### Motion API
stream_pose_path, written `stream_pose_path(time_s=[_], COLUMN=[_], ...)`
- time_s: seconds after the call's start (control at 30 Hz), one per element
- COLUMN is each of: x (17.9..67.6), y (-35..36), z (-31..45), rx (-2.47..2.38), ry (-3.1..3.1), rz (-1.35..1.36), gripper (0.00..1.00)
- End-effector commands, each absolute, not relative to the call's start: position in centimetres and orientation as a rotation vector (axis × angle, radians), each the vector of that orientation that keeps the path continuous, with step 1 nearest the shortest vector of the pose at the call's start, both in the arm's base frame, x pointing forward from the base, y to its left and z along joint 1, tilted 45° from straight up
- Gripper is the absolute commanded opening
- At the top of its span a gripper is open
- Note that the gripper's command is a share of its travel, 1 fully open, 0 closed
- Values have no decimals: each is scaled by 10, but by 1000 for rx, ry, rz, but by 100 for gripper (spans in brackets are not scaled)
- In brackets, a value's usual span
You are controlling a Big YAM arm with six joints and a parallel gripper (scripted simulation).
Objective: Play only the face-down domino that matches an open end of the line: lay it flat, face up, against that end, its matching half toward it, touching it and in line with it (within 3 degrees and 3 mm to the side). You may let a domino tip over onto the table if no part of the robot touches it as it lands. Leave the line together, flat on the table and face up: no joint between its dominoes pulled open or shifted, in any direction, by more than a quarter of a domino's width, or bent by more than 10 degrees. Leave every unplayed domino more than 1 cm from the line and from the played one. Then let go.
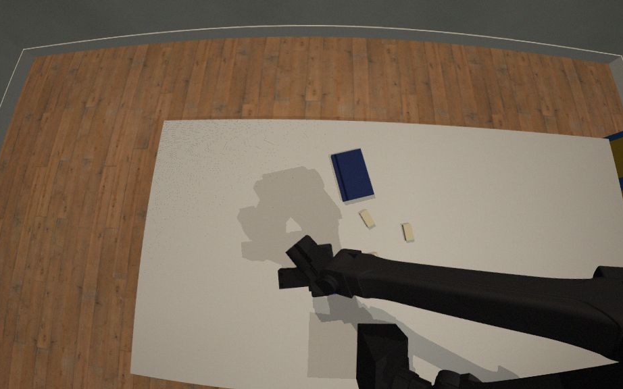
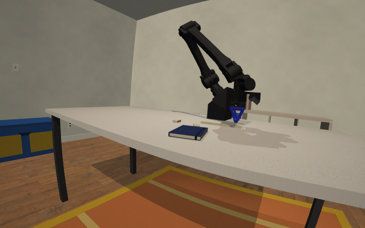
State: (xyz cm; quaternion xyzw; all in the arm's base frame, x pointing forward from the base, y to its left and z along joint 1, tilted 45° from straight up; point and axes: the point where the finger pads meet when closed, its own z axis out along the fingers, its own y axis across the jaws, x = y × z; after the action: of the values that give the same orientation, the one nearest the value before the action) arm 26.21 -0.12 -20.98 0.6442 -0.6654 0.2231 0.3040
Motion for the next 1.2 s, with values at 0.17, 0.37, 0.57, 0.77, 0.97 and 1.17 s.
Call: stream_pose_path(time_s=[0.17, 0.37, 0.57, 0.77, 0.97, 1.17], x=[266, 277, 283, 269, 284, 288], y=[2, 12, 16, 13, 48, 60], z=[-209, -207, -206, -199, -169, -159], rx=[1714, 1728, 1735, 1716, 1729, 1733], ry=[-1768, -1781, -1787, -1768, -1780, -1783], rz=[599, 616, 624, 600, 616, 621], gripper=[94, 94, 94, 94, 94, 94])
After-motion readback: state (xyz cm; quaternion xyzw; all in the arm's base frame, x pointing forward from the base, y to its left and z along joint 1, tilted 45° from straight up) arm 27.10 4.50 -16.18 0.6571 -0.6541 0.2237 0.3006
